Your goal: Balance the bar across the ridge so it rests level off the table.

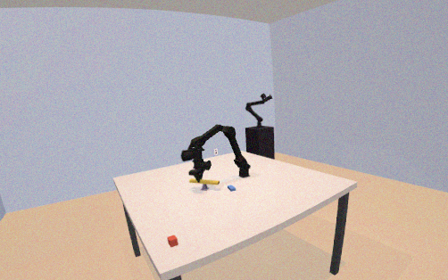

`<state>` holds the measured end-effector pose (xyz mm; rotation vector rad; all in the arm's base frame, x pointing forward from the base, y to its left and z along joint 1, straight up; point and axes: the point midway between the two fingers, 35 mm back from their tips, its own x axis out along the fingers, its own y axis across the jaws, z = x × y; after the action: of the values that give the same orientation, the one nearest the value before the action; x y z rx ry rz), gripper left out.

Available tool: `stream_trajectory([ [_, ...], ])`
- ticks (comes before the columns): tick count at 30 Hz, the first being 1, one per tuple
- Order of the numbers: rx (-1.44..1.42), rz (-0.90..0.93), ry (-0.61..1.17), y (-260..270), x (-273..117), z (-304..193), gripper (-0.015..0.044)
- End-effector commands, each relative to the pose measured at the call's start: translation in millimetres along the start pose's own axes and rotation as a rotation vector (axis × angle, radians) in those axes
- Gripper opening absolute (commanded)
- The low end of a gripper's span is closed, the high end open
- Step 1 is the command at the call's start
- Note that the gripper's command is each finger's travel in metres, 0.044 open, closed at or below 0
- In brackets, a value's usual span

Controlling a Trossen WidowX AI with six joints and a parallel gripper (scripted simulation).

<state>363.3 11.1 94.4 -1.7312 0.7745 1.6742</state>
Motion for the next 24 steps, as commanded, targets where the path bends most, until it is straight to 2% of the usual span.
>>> stream_trajectory([
  [1, 0.000, 0.000, -0.003, -0.1, 2.3, 0.3, 0.0000],
  [24, 0.000, 0.000, -0.003, -0.1, 0.7, 0.0, 0.0000],
])
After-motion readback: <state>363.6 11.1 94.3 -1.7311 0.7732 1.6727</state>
